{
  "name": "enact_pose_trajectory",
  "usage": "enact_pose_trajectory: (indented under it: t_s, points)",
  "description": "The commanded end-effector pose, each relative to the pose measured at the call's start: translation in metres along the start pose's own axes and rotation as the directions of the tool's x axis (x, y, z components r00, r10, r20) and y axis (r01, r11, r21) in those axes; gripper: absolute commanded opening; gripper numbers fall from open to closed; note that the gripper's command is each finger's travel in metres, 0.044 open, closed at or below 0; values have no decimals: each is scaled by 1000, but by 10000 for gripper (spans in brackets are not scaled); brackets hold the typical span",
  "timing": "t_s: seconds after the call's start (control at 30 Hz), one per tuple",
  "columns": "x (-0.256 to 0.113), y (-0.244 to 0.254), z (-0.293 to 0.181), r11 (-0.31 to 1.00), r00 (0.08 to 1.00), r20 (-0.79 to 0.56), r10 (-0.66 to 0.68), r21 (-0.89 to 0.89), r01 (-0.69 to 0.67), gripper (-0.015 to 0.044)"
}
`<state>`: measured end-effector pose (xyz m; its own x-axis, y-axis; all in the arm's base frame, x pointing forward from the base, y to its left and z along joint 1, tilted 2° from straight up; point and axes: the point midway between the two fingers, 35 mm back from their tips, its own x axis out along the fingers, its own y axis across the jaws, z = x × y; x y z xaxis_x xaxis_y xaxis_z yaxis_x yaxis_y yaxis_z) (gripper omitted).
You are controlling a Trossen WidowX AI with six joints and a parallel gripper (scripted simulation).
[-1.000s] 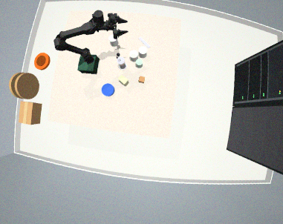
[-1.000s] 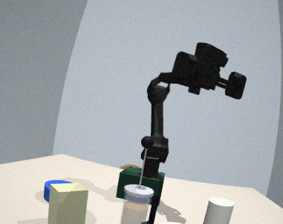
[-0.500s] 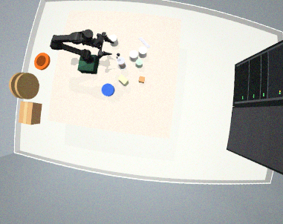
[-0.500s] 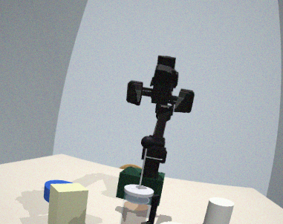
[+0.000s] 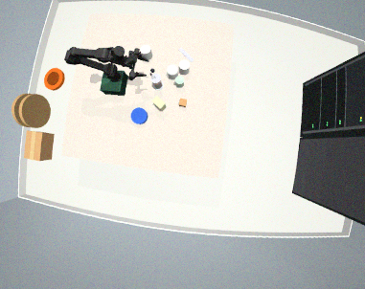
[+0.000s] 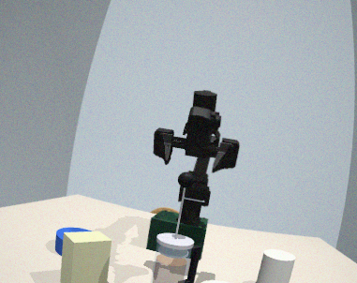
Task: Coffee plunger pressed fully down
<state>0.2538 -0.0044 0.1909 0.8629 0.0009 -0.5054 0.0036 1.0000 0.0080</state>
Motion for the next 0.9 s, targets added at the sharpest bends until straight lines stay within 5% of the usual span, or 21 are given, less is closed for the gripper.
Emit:
enact_pose_trajectory:
  t_s: [0.0, 0.73, 0.87]
  points:
    - [6, 0, -2, 1000, 1000, -4, 1, 6, -1, 440]
    - [39, 0, -3, 1000, 1000, -1, 2, 6, -2, 440]
    - [39, 0, -3, 1000, 1000, -1, 2, 6, -2, 335]
